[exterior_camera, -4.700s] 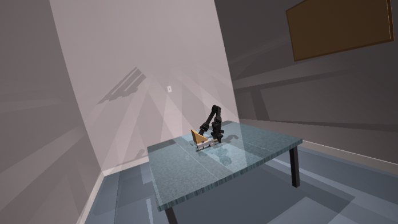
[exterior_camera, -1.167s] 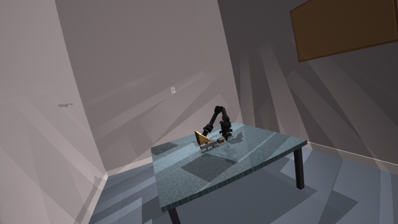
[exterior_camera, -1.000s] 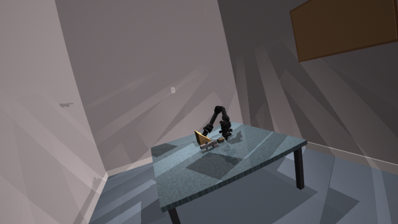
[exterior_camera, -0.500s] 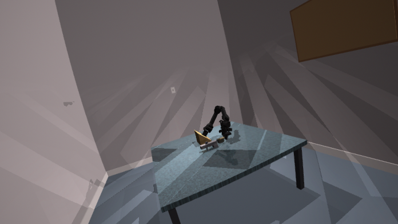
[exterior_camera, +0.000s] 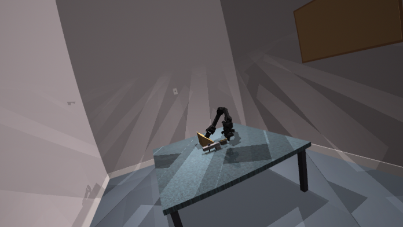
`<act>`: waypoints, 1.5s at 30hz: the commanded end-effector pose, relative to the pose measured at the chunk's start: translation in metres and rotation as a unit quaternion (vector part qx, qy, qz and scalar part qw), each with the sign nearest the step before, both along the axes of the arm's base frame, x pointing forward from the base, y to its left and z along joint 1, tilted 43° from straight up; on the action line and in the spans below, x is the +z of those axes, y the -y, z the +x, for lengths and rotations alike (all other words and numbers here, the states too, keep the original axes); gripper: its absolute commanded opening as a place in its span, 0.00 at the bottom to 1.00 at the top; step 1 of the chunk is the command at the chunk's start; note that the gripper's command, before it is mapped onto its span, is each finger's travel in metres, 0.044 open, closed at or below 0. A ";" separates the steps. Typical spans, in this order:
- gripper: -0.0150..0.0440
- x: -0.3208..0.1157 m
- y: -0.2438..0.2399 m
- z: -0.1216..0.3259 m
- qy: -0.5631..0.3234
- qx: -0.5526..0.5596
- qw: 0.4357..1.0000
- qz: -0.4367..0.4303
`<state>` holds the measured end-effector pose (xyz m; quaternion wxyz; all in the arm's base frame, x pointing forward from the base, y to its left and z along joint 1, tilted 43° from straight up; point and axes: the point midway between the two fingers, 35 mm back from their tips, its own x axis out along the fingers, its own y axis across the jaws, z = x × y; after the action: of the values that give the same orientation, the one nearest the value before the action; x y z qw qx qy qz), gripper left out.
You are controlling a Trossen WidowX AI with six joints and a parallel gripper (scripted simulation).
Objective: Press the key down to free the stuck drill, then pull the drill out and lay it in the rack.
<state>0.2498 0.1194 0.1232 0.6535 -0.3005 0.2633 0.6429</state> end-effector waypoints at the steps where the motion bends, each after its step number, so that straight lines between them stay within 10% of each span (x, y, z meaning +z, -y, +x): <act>1: 0.25 0.002 0.002 0.001 0.003 0.000 1.000 0.000; 45: 0.25 0.011 0.017 0.001 0.003 0.000 1.000 -0.001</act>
<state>0.2489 0.1034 0.1320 0.6530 -0.3017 0.2654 0.6420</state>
